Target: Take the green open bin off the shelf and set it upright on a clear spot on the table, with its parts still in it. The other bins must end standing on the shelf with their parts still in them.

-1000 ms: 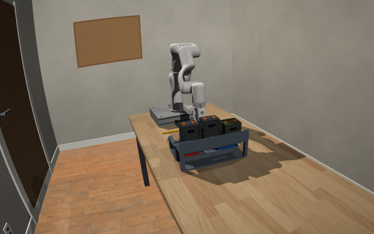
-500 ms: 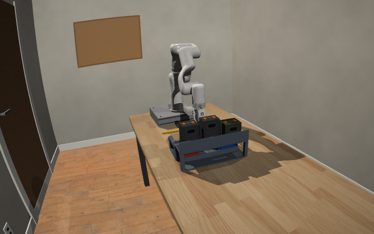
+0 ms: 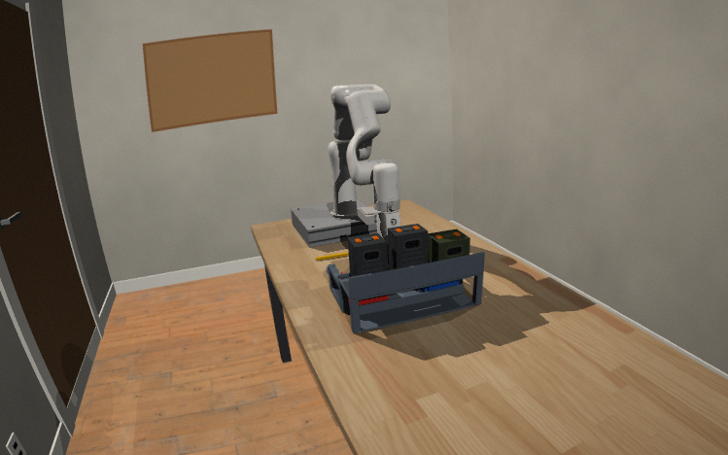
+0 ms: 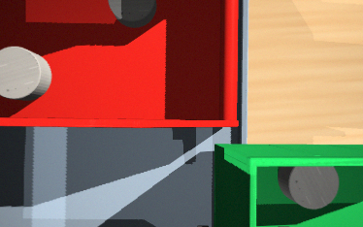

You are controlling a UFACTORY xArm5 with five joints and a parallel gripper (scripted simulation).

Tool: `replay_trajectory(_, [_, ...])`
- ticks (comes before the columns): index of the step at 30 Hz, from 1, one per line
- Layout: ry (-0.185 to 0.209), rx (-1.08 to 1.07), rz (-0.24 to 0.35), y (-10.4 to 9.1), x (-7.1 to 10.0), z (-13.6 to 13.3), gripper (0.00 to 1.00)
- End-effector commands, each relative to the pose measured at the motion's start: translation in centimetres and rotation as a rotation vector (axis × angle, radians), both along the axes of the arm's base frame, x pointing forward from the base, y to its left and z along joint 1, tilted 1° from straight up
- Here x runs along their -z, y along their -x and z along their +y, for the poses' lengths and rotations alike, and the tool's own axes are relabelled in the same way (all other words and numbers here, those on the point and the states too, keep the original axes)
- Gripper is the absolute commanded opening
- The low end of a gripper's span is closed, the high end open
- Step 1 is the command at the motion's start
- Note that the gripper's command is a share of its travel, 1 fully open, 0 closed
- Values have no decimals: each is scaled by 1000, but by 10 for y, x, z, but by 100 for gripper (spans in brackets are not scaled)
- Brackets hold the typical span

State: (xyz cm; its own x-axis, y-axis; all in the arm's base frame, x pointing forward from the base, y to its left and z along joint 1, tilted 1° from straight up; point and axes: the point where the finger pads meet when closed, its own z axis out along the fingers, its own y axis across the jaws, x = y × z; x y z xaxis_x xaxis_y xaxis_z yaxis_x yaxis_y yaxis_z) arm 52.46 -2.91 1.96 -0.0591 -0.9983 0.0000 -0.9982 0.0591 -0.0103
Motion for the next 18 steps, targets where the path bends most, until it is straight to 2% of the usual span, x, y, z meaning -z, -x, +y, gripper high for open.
replay_trajectory(1, [-4,0,-4,-1,-1,0,34])
replay_trajectory(12, [-4,0,-4,-1,-1,0,34])
replay_trajectory(13, [0,0,-4,-1,-1,0,12])
replay_trajectory(18, [0,0,-4,-1,-1,0,12])
